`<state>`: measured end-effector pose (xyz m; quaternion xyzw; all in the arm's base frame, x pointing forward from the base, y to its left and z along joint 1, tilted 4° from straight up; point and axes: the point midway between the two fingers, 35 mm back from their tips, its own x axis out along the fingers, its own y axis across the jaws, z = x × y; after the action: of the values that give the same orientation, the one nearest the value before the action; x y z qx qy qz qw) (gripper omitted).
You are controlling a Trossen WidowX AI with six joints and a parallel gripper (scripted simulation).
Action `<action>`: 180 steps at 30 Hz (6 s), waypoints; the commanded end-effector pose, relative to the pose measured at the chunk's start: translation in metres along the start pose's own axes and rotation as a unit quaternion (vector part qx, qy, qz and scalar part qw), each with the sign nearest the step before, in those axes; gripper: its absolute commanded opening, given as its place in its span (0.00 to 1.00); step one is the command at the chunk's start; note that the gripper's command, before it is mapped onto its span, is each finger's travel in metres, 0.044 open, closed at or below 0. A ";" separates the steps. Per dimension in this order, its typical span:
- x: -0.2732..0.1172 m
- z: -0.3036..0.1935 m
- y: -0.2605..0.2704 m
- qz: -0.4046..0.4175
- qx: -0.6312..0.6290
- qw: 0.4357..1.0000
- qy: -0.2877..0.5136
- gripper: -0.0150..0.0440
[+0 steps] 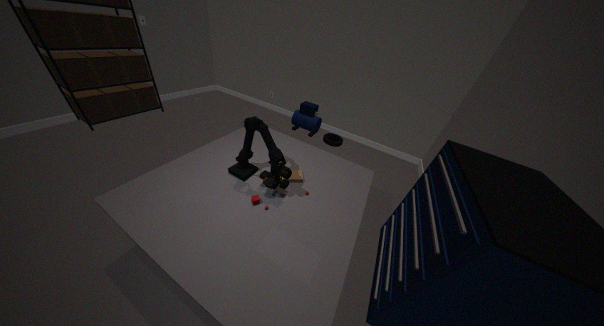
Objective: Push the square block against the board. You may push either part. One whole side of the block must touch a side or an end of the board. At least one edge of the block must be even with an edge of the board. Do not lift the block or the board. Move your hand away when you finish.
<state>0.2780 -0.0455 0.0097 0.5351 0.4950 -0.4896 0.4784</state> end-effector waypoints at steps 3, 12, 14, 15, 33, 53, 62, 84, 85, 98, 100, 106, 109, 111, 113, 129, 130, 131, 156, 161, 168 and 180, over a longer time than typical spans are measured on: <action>0.000 -0.014 -0.003 -0.001 0.000 1.000 0.004 0.25; 0.000 -0.029 -0.004 -0.001 0.000 1.000 0.005 0.25; 0.000 -0.032 -0.005 -0.001 0.000 1.000 0.005 0.25; 0.000 -0.034 -0.005 -0.001 0.000 1.000 0.005 0.25; 0.000 -0.063 -0.012 -0.001 0.000 1.000 0.006 0.25; 0.000 -0.038 -0.008 -0.001 0.000 1.000 0.005 0.25; 0.000 -0.023 -0.007 -0.001 0.000 1.000 0.005 0.25; -0.056 -0.016 -0.006 -0.001 -0.012 1.000 0.005 0.25; -0.056 -0.017 -0.003 0.000 -0.026 1.000 0.005 0.25; -0.067 -0.044 0.043 0.002 -0.250 0.968 0.005 0.25; -0.068 -0.049 0.049 0.003 -0.283 0.959 0.005 0.25; -0.070 -0.064 0.068 0.004 -0.382 0.924 0.005 0.25; -0.071 -0.073 0.077 0.005 -0.429 0.903 0.005 0.25; -0.072 -0.078 0.083 0.005 -0.460 0.888 0.004 0.25; -0.072 -0.084 0.088 0.006 -0.491 0.871 0.004 0.25; -0.071 -0.137 0.126 0.009 -0.711 0.703 0.003 0.25; -0.070 -0.141 0.128 0.010 -0.723 0.690 0.003 0.25; -0.070 -0.144 0.130 0.010 -0.735 0.678 0.003 0.25; -0.019 -0.200 0.152 0.013 -0.881 0.473 0.001 0.25; -0.007 -0.200 0.151 0.013 -0.881 0.473 0.001 0.25; -0.007 -0.197 0.148 0.013 -0.881 0.473 0.001 0.25; -0.007 -0.187 0.135 0.013 -0.881 0.473 0.002 0.25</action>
<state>0.4261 0.1372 0.0284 -0.1592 0.6628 0.2106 0.7007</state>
